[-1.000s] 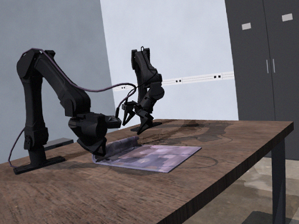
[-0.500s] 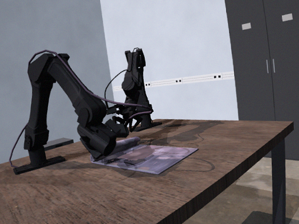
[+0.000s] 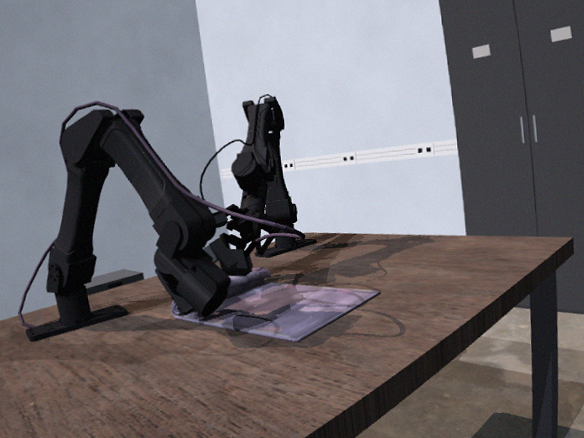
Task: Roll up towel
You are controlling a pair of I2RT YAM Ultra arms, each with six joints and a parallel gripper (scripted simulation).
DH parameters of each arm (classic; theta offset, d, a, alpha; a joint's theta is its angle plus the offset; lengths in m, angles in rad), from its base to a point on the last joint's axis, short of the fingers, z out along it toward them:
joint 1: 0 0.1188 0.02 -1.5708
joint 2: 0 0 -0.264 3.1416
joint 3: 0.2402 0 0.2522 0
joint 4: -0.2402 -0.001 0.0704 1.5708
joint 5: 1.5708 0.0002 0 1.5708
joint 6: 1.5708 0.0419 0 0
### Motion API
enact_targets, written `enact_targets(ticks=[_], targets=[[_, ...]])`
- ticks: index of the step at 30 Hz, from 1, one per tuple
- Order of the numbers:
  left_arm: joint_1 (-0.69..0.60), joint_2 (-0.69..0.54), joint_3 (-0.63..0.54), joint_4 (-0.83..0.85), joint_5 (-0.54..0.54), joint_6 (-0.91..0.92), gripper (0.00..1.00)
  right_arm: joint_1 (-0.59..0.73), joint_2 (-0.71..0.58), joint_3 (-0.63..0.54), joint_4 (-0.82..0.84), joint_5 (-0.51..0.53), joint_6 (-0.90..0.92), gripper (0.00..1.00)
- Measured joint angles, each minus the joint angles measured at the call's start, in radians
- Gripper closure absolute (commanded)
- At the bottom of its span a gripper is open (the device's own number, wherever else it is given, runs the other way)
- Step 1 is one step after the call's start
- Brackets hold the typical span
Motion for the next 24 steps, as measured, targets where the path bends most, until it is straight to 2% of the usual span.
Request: enact_targets(ticks=[9,23,24], targets=[[0.021,0.003,0.000,0.013,0.007,0.025,0.02,0.000,0.014,0.000,0.000,-0.002,-0.002,0.85],[0.022,0.123,-0.079,0.219,0.010,0.024,0.02,0.000,0.014,0.000,0.000,-0.002,-0.002,0.85],[0.022,0.128,-0.079,0.230,0.010,0.024,0.06,0.000,0.014,0.000,0.000,-0.002,-0.002,0.85]])
